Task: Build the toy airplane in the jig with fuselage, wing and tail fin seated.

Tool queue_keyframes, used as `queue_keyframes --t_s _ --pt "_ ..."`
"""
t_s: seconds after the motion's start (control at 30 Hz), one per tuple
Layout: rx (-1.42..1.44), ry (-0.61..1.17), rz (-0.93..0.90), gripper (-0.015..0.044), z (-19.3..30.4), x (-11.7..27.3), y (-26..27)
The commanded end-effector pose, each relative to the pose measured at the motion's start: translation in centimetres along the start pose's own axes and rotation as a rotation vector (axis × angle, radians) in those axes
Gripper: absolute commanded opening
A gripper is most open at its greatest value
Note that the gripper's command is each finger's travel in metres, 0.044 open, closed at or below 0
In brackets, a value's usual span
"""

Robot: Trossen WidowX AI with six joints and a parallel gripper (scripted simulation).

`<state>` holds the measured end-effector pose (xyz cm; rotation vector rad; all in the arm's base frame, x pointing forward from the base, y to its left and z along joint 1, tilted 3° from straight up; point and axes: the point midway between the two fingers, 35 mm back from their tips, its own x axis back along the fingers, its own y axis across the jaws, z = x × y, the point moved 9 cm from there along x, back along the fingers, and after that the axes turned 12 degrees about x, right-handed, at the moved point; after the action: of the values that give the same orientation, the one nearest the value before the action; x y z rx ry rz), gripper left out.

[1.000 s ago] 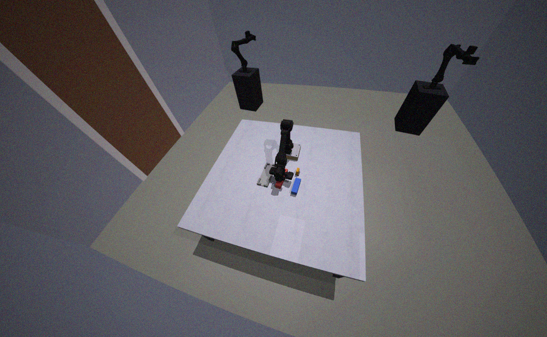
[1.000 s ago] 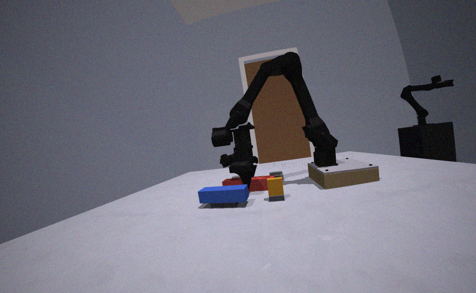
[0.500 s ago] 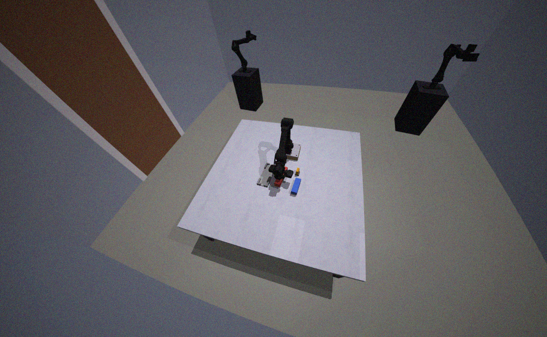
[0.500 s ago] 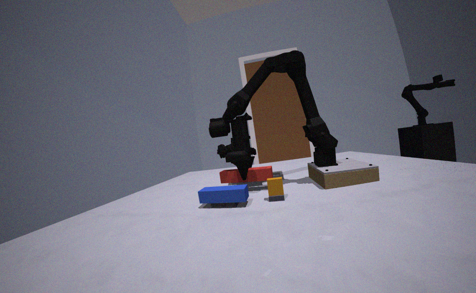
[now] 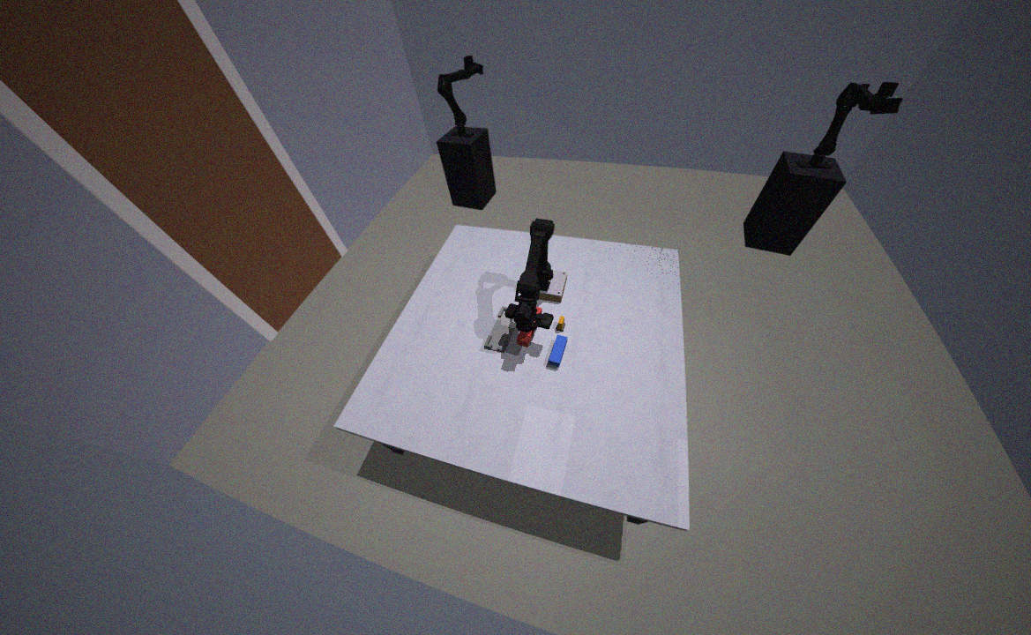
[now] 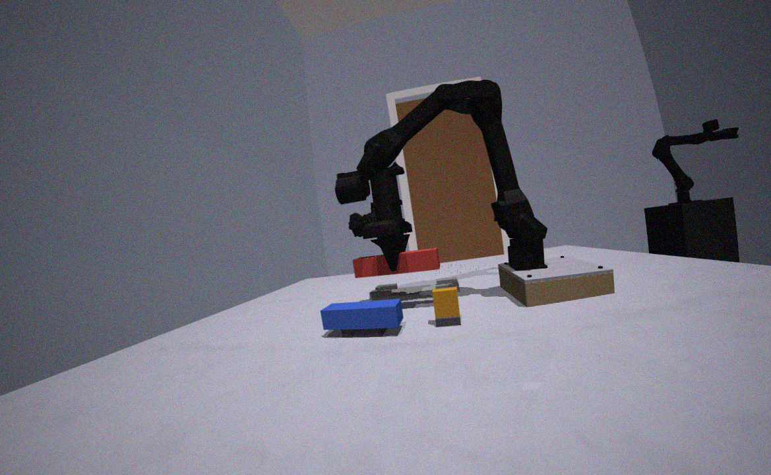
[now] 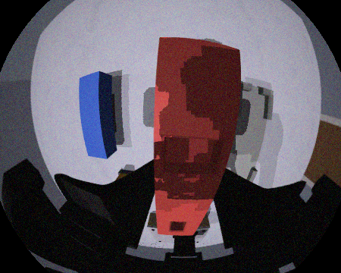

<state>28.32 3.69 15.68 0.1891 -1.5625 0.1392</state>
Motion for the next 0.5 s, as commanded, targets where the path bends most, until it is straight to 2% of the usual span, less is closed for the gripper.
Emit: queue_keyframes --t_s 0.0,0.47 --pt "0.009 -0.009 -0.004 0.0 -0.1 1.4 0.0" --pt "0.019 0.001 -0.011 0.0 0.6 4.9 0.0"
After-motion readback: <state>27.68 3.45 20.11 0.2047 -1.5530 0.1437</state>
